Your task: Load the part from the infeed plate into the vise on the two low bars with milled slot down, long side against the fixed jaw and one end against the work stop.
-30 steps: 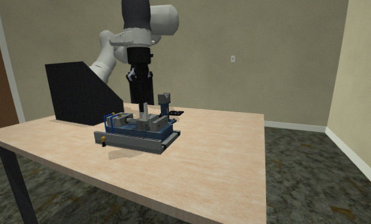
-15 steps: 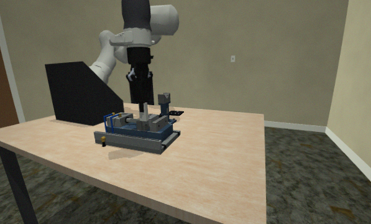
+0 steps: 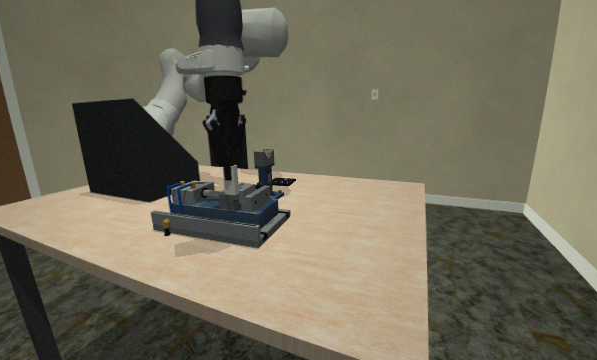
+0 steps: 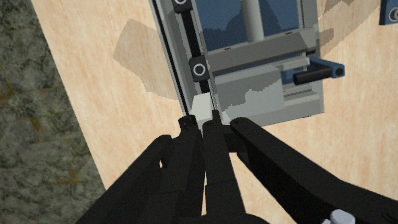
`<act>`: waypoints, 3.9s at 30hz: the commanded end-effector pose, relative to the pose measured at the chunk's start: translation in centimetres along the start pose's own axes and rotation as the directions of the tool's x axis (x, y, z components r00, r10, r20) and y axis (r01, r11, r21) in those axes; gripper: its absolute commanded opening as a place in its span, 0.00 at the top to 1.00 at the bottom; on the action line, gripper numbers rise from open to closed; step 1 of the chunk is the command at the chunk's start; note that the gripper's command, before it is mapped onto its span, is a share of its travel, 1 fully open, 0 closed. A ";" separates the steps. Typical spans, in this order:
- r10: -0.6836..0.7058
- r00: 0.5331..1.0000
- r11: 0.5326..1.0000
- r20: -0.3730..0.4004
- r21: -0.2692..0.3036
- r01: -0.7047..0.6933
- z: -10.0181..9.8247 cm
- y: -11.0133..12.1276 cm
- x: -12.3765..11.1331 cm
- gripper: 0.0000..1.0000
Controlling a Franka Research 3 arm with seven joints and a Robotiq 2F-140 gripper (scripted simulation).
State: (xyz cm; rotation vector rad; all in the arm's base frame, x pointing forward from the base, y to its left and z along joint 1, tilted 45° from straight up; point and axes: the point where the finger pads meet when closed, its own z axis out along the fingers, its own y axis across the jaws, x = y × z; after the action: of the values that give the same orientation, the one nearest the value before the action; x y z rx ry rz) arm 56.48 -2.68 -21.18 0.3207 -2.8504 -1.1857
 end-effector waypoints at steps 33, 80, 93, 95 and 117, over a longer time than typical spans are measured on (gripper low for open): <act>0.000 1.000 1.000 0.001 -0.001 0.000 0.2 0.6 -0.1 1.00; 0.000 1.000 1.000 0.001 -0.001 0.000 0.2 1.8 -0.1 1.00; 0.000 1.000 1.000 0.001 -0.001 0.000 0.2 2.2 -0.1 1.00; 0.000 1.000 1.000 0.001 -0.001 0.000 0.2 2.2 -0.1 1.00; 0.000 1.000 1.000 0.001 -0.001 0.000 0.2 2.7 -0.1 1.00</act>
State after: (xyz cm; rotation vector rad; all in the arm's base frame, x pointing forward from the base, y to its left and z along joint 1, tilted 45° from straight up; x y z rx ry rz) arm 55.92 -0.99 -19.54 0.3133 -2.8481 -1.1837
